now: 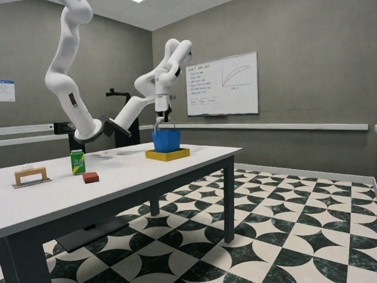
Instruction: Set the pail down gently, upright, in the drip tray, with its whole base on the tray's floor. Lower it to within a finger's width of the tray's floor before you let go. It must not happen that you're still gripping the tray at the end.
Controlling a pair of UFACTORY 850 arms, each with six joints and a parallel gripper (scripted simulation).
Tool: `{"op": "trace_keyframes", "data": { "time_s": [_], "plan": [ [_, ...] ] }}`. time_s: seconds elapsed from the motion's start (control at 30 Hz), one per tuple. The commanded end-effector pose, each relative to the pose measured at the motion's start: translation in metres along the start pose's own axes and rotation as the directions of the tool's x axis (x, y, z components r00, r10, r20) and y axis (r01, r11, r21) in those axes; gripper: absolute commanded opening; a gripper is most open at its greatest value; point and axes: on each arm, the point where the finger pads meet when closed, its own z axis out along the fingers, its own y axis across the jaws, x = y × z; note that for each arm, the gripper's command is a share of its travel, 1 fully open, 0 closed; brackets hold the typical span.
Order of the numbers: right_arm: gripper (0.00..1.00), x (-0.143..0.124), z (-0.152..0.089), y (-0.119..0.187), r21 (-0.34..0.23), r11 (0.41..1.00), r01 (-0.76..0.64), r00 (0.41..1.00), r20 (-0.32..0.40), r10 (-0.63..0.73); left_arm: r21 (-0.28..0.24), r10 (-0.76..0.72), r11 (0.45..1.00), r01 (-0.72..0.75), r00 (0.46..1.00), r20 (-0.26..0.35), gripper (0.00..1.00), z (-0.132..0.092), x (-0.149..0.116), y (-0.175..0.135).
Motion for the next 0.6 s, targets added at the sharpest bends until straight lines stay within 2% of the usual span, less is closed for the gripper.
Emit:
{"op": "trace_keyframes", "data": {
  "time_s": [0.0, 0.43, 0.47, 0.57],
  "plan": [
    [1.0, 0.0003, -0.0007, 0.0, 0.0, 1.0, 0.0, 1.0, -0.002, 0.0, -0.001, 0.0, 1.0, 0.0, 1.0, 0.001, 0.0, -0.0002, -0.0002, 0.0006],
    [1.0, 0.0003, -0.0007, 0.0, 0.0, 1.0, 0.0, 1.0, -0.002, 0.0, -0.001, 0.0, 1.0, 0.0, 1.0, 0.001, 0.0, -0.0002, -0.0002, 0.0006],
    [1.0, 0.0003, -0.0007, 0.0, 0.0, 1.0, 0.0, 1.0, -0.002, 0.0, -0.001, 0.0, 1.0, 0.0, 1.0, 0.001, 1.0, -0.0002, -0.0002, 0.0006],
    [1.0, 0.0003, -0.0007, 0.0, 0.0, 1.0, 0.0, 1.0, -0.002, 0.0, -0.001, 0.0, 1.0, 0.0, 1.0, 0.001, 1.0, -0.0002, -0.0002, 0.0006]
  ]
}}
